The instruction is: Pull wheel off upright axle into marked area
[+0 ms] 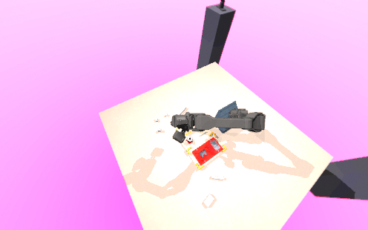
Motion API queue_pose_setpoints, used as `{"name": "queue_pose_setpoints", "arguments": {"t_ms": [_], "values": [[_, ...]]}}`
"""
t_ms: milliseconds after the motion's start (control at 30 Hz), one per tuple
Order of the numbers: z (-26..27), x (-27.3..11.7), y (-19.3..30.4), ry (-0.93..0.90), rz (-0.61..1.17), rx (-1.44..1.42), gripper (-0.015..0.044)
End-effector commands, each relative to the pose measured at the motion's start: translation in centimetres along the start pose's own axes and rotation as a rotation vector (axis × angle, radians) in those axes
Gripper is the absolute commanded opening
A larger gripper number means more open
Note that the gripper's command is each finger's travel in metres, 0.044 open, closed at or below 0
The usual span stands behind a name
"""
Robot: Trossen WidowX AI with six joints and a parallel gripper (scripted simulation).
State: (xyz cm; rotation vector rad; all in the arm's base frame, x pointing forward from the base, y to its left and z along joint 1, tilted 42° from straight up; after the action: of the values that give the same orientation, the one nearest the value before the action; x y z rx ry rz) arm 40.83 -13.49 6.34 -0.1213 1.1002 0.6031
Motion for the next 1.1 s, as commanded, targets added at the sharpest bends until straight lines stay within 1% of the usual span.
{"name": "queue_pose_setpoints", "arguments": {"t_ms": [0, 100, 167, 733, 833, 1067], "values": [[-1.2, 2.5, 3.3, 0.062, 0.184, 0.247, 0.0300], [-1.9, 3.8, 5.5, 0.128, 0.303, 0.435, 0.0300], [-2.2, 4.2, 6.5, 0.161, 0.350, 0.516, 0.0300], [-2.5, 4.4, 7.3, 0.166, 0.356, 0.526, 0.0300], [-2.5, 5.8, 7.6, 0.166, 0.356, 0.526, 0.0300], [-3.0, 10.4, 9.6, 0.165, 0.359, 0.527, 0.0300]]}}
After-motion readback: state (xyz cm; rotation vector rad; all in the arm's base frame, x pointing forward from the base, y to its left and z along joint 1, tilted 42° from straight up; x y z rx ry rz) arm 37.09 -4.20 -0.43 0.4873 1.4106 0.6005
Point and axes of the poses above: the point midway between the two fingers, 35 mm back from their tips, its own x axis out along the fingers, its own z axis across the jaws, y = z × x, the point moved 3 cm from there along -x, back along the fingers, and after that the axes turned 4 degrees about -x, right-handed, at the moved point
